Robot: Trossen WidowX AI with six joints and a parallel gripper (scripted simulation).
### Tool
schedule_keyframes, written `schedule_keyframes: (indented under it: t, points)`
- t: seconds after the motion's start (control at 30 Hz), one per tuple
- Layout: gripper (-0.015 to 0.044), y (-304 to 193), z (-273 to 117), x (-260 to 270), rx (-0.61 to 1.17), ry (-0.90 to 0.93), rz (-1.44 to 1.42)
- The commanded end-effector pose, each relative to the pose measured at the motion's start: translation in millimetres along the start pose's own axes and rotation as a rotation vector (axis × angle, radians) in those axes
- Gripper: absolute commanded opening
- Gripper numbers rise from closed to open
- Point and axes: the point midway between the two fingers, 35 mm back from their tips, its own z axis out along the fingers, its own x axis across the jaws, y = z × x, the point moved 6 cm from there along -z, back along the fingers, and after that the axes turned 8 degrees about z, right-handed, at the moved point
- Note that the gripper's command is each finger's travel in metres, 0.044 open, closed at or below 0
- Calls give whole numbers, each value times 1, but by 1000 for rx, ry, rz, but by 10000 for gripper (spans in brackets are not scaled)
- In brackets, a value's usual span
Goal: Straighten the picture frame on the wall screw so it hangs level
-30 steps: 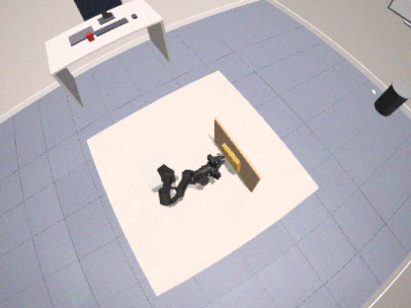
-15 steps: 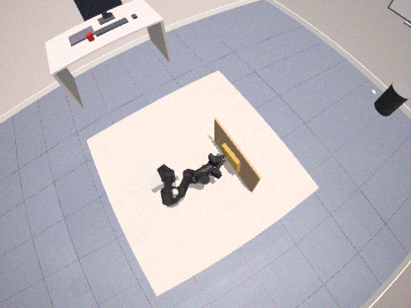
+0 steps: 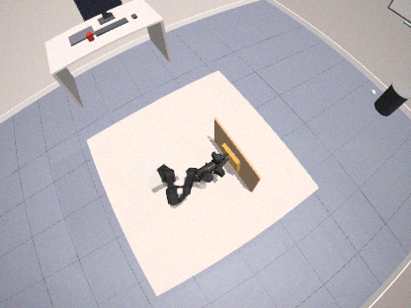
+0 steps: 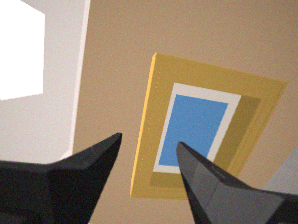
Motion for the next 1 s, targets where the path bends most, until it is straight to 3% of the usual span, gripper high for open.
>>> schedule_keyframes:
  t: [0.0,0.97]
  points:
    - [260,0,7,0,-3,-2,6]
    - [260,-1,18,-1,-3,-1,6]
